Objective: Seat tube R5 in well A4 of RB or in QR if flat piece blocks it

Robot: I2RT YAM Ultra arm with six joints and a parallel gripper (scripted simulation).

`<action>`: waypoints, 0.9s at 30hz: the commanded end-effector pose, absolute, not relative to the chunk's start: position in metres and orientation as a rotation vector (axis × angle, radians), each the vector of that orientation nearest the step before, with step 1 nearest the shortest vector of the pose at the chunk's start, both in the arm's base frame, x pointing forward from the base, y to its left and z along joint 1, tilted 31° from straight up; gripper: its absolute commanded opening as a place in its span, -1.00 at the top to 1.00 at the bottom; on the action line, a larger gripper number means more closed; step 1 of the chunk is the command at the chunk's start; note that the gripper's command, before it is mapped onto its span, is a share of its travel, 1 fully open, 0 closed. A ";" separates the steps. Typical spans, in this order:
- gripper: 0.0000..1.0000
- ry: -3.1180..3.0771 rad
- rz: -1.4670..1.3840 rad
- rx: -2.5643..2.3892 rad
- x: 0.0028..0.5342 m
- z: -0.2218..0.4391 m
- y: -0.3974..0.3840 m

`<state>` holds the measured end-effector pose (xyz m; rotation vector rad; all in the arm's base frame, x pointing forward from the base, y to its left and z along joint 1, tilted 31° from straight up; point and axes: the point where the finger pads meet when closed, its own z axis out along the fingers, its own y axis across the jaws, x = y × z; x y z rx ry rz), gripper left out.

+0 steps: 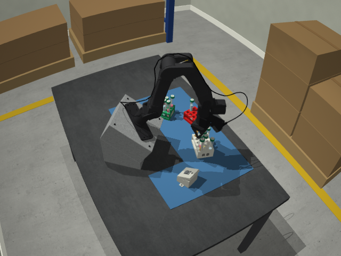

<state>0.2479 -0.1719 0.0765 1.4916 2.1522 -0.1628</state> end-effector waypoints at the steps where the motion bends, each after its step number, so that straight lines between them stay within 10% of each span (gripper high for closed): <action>1: 0.40 2.138 -0.167 1.484 0.250 0.079 -0.175; 27: 0.40 2.113 -0.165 1.471 0.228 0.141 -0.149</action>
